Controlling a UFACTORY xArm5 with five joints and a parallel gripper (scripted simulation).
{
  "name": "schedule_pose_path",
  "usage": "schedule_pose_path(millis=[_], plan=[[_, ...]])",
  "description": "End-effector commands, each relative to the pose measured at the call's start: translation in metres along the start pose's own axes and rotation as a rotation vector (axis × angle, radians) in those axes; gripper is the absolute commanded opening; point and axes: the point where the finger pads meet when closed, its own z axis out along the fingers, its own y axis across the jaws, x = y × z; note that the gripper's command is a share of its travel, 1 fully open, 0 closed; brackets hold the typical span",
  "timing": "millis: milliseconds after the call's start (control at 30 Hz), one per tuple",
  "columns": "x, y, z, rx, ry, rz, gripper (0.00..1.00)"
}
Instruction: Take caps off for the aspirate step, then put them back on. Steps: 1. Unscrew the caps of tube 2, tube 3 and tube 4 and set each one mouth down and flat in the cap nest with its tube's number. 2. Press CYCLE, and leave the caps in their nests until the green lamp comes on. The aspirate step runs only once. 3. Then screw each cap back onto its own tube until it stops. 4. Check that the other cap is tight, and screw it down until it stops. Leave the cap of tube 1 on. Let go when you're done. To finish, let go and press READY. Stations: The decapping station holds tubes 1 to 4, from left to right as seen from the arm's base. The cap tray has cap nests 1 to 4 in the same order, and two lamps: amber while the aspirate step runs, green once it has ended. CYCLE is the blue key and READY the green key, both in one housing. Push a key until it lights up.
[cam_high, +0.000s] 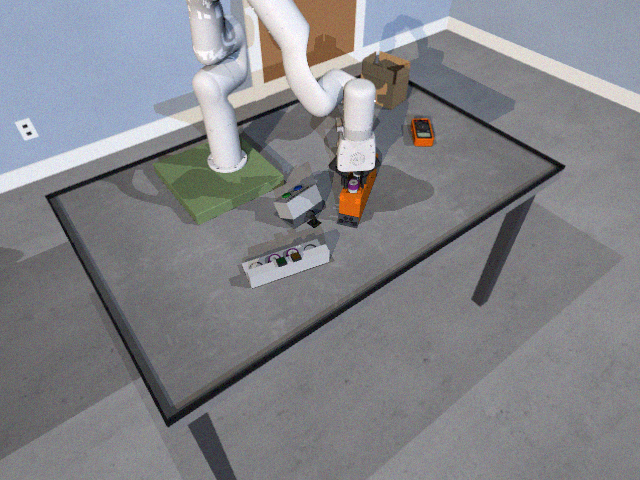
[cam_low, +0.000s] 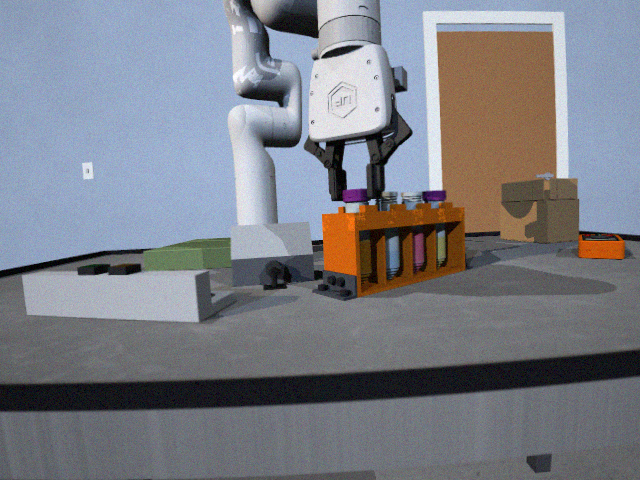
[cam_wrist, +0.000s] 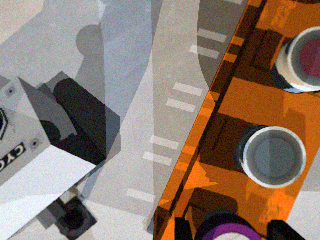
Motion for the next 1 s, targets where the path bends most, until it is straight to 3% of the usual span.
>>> schedule_pose_path(millis=[0,133,200,733,967], plan=[[-0.0006,0.0010,-0.0013,-0.004,0.000,0.279,0.46],[-0.0006,0.0010,-0.0013,-0.004,0.000,0.364,0.46],[-0.0006,0.0010,-0.0013,-0.004,0.000,0.529,0.46],[-0.0006,0.0010,-0.0013,-0.004,0.002,1.171,0.46],[-0.0006,0.0010,-0.0013,-0.004,0.002,1.187,0.46]])
